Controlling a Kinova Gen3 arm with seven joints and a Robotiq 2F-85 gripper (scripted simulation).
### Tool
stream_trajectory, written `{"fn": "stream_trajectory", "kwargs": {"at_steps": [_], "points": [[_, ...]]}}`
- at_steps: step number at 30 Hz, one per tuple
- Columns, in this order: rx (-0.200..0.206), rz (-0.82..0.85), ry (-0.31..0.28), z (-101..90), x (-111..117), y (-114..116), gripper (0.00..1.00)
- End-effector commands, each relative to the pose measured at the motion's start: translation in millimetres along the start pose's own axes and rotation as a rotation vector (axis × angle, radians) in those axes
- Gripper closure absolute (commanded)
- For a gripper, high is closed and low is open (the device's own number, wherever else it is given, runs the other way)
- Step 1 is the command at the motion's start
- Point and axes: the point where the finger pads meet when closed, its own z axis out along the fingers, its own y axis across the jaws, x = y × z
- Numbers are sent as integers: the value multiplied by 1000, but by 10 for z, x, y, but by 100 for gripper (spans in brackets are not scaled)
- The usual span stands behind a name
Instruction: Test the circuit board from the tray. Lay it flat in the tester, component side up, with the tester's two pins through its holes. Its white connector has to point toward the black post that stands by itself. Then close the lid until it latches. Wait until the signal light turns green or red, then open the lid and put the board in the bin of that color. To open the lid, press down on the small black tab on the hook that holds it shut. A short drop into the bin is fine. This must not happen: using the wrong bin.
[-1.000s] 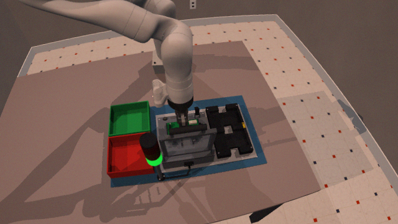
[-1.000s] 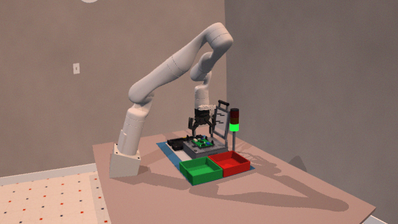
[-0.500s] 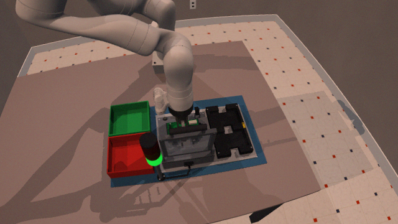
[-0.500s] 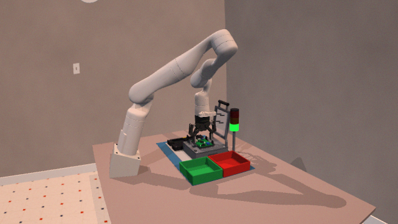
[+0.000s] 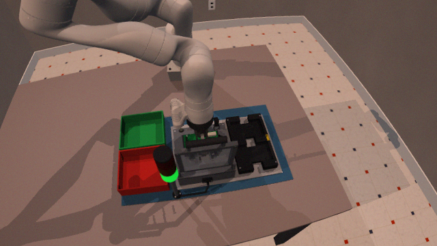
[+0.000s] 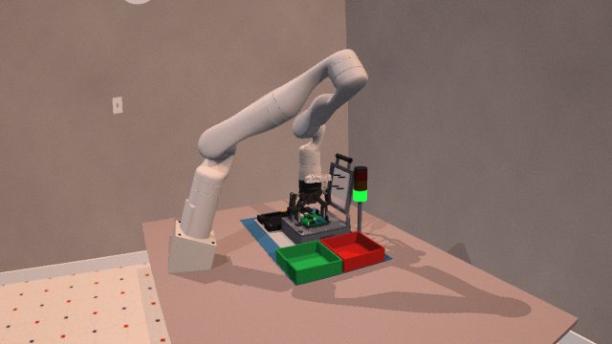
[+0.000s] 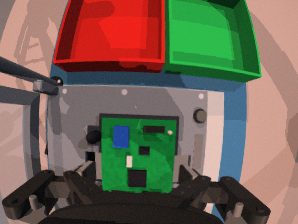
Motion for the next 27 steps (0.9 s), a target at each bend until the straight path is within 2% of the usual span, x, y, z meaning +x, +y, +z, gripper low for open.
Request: {"fn": "stream_trajectory", "kwargs": {"at_steps": [1,14,15,27], "points": [[1,-1,0,-3,-4,-2,0],[1,-1,0,-3,-4,-2,0],[1,-1,0,-3,-4,-2,7],[1,-1,0,-3,-4,-2,7]]}}
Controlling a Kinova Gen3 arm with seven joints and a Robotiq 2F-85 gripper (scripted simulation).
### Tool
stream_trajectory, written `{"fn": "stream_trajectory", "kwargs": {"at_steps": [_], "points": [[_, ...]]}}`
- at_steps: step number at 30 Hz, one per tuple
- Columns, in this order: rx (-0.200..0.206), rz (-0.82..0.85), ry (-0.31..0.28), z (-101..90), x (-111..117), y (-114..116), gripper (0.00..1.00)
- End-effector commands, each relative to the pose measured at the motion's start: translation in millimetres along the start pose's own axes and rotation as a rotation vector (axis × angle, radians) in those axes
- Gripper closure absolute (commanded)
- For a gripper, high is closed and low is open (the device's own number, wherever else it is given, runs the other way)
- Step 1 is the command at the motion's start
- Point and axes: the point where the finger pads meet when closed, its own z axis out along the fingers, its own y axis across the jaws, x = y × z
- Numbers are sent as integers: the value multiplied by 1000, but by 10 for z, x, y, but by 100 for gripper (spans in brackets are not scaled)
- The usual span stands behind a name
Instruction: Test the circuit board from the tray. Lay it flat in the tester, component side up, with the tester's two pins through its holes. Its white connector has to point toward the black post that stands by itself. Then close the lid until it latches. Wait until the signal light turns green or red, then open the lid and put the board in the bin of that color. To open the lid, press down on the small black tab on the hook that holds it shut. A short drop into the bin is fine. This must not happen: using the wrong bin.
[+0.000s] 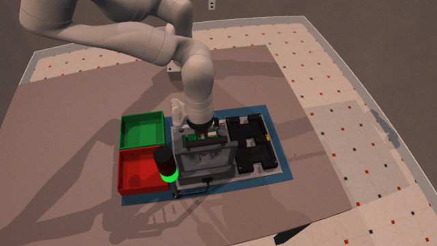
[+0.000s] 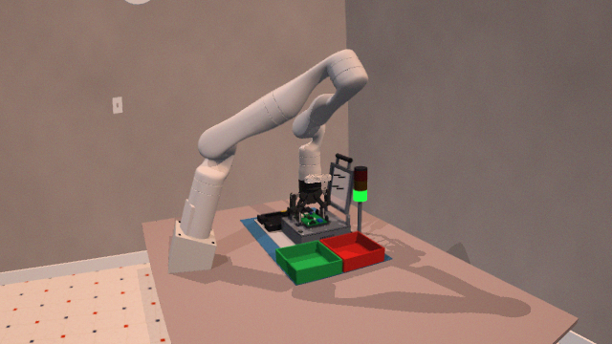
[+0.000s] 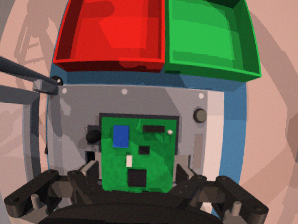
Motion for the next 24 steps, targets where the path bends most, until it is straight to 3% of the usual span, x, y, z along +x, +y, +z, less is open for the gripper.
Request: {"fn": "stream_trajectory", "kwargs": {"at_steps": [1,2,24], "points": [[1,0,0,-3,0,-3,7],[1,0,0,-3,0,-3,13],[1,0,0,-28,0,-4,13]]}}
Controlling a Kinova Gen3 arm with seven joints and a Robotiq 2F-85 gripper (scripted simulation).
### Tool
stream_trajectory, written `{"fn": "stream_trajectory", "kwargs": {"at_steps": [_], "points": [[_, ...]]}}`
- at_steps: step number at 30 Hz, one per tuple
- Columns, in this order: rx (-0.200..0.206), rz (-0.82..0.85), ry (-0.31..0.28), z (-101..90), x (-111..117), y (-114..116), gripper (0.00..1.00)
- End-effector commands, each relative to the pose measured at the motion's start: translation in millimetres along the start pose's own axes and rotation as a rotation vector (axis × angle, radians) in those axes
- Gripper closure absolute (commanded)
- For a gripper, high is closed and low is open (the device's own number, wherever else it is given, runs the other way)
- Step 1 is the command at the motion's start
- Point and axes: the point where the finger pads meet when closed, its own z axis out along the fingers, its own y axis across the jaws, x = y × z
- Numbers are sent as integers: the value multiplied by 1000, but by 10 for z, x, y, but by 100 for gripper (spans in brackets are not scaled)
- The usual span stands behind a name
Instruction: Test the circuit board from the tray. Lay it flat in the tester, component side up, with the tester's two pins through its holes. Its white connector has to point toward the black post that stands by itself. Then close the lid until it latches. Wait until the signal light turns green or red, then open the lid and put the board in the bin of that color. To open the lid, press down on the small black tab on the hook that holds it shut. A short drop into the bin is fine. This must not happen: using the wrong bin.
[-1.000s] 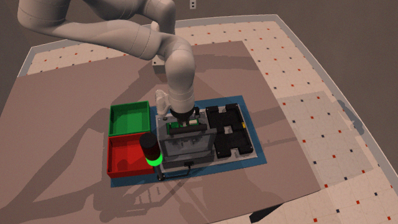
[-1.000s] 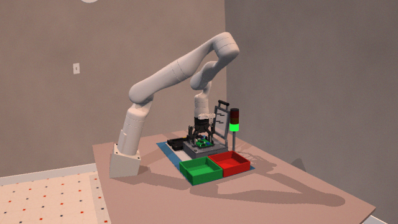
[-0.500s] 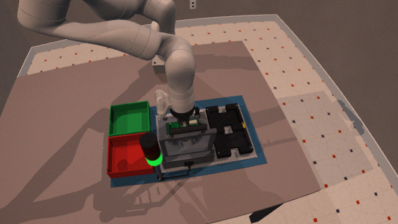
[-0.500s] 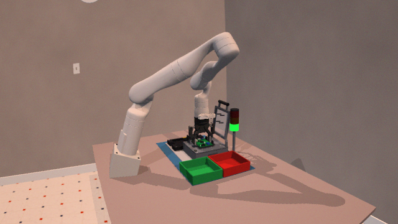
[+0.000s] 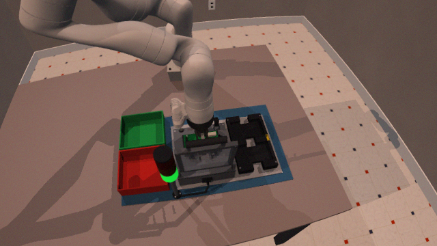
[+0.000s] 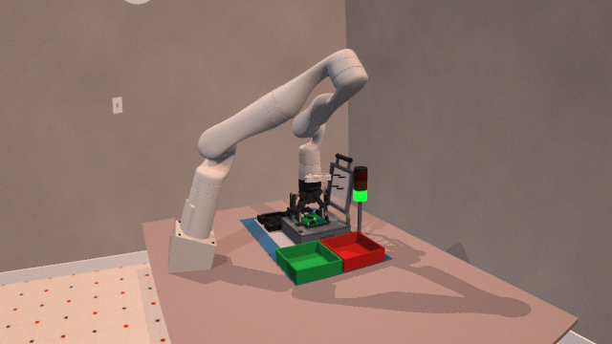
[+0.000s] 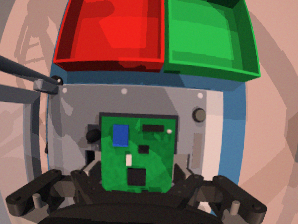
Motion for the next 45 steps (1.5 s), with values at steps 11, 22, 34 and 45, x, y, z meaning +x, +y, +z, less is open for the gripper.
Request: {"fn": "stream_trajectory", "kwargs": {"at_steps": [11,22,34,45], "points": [[3,1,1,-38,6,-9,13],[3,1,1,-38,6,-9,13],[3,1,1,-38,6,-9,17],[3,1,1,-38,6,-9,20]]}}
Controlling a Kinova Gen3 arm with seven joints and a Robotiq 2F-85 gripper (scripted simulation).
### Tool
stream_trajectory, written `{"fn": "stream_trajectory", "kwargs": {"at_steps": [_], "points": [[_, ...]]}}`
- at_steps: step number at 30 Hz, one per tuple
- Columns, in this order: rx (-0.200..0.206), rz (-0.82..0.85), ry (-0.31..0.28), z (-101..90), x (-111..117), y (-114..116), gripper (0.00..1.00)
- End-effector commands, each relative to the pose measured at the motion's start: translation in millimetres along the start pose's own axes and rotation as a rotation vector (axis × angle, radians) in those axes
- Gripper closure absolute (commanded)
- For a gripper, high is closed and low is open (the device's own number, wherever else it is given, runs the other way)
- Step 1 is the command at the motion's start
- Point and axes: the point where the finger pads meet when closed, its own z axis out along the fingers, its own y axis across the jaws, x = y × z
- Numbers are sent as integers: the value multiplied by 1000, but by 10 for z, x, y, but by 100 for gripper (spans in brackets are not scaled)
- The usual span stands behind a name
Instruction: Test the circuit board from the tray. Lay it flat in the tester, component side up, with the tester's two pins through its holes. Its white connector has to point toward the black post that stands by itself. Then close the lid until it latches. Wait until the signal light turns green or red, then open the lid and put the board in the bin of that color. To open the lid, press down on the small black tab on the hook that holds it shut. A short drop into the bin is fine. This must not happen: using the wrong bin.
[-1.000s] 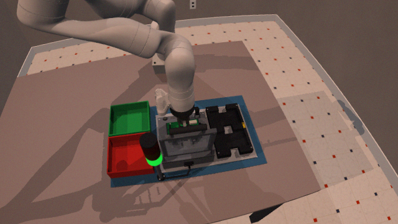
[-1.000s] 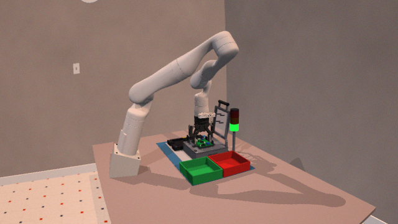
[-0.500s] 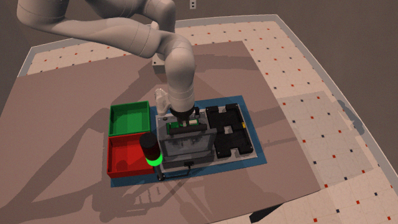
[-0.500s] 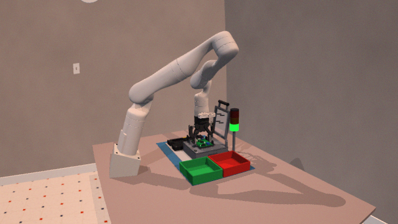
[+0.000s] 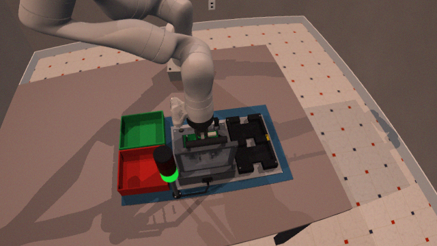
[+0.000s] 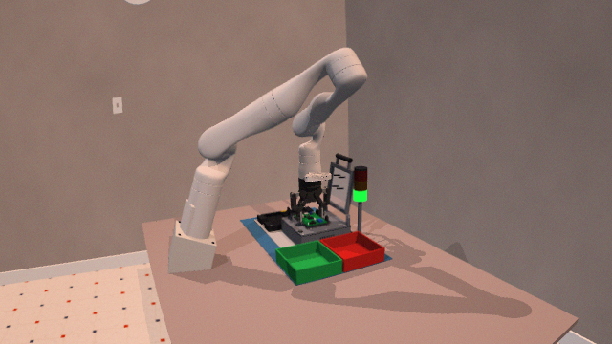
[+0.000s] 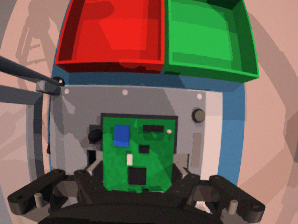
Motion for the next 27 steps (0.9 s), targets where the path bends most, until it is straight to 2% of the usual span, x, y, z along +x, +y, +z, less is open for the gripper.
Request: {"fn": "stream_trajectory", "kwargs": {"at_steps": [1,27], "points": [[1,0,0,0,0,-2,20],[1,0,0,0,0,-2,23]]}}
